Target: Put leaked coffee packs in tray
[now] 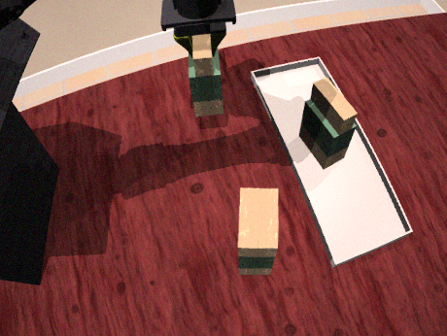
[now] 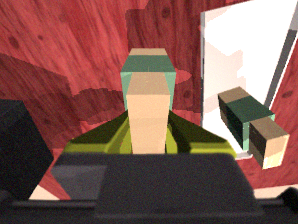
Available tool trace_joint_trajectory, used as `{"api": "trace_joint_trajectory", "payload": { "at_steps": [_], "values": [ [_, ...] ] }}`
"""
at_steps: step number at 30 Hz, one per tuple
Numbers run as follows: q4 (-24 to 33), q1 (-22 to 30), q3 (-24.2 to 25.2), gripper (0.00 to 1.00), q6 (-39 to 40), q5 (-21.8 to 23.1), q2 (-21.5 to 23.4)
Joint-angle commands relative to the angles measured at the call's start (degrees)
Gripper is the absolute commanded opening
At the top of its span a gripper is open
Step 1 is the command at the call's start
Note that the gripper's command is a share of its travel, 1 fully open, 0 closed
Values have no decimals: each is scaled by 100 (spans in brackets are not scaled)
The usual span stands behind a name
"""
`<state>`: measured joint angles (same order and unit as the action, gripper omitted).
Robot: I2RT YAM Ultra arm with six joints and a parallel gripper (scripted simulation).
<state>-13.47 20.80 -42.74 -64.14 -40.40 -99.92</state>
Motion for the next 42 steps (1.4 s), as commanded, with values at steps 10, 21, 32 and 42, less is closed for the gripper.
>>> {"api": "trace_joint_trajectory", "payload": {
  "at_steps": [10,21,32,42],
  "values": [
    [1233,-45,-1388,23,-242,189,3],
    [2355,-222,-2870,23,-369,292,-260],
    [3201,-270,-4076,23,-400,349,-610],
    [3561,-270,-4564,23,-393,365,-664]
  ]
}}
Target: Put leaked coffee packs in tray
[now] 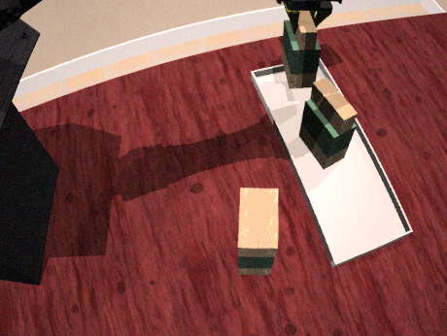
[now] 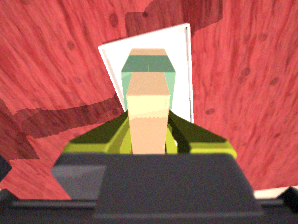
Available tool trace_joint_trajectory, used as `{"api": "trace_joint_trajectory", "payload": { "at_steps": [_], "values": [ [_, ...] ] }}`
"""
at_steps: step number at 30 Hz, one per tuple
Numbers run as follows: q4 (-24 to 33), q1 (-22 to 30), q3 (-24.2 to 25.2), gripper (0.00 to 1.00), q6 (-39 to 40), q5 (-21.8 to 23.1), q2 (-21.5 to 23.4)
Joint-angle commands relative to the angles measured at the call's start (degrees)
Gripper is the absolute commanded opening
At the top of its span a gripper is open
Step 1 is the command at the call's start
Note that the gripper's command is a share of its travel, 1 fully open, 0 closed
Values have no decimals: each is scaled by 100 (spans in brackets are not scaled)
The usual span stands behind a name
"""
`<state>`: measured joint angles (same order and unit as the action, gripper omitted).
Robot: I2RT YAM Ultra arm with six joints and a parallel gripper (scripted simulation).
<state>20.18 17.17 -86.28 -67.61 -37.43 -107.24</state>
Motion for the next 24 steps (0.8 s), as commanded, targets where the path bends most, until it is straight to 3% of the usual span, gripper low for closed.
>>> {"api": "trace_joint_trajectory", "payload": {
  "at_steps": [1,24],
  "values": [
    [200,100,-216,23,-44,68,62],
    [5,13,-247,23,-84,98,-46]
  ]
}}
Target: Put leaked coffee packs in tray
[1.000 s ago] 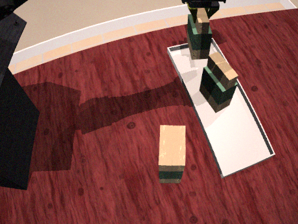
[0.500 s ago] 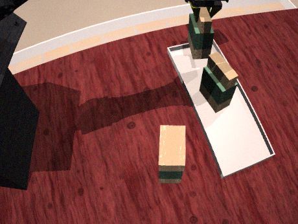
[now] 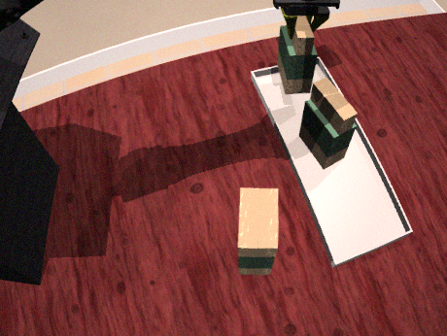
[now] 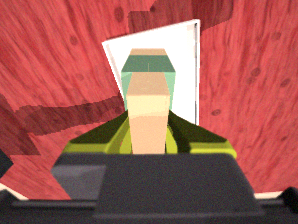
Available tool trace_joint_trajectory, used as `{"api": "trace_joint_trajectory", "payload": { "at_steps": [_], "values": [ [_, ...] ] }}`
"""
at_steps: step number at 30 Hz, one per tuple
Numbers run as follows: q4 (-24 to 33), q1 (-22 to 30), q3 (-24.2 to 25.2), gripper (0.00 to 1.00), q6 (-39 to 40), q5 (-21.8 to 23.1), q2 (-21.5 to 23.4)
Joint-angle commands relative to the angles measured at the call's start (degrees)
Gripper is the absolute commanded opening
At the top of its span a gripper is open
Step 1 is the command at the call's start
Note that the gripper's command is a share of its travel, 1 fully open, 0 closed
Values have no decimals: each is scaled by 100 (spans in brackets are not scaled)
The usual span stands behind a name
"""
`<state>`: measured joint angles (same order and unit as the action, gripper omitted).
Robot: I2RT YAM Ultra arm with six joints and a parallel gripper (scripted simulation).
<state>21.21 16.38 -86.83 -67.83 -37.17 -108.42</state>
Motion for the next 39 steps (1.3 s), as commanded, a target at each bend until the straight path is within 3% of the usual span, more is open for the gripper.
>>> {"api": "trace_joint_trajectory", "payload": {
  "at_steps": [1,3,15,19,21,39],
  "values": [
    [-121,124,-186,23,-73,84,203],
    [-164,98,-212,23,-97,104,-62],
    [-476,-196,-403,23,-277,268,-435],
    [-514,-152,-420,23,-296,292,-294],
    [-536,-169,-455,23,-310,307,-552],
    [-494,-199,-501,23,-331,331,-486]
  ]
}}
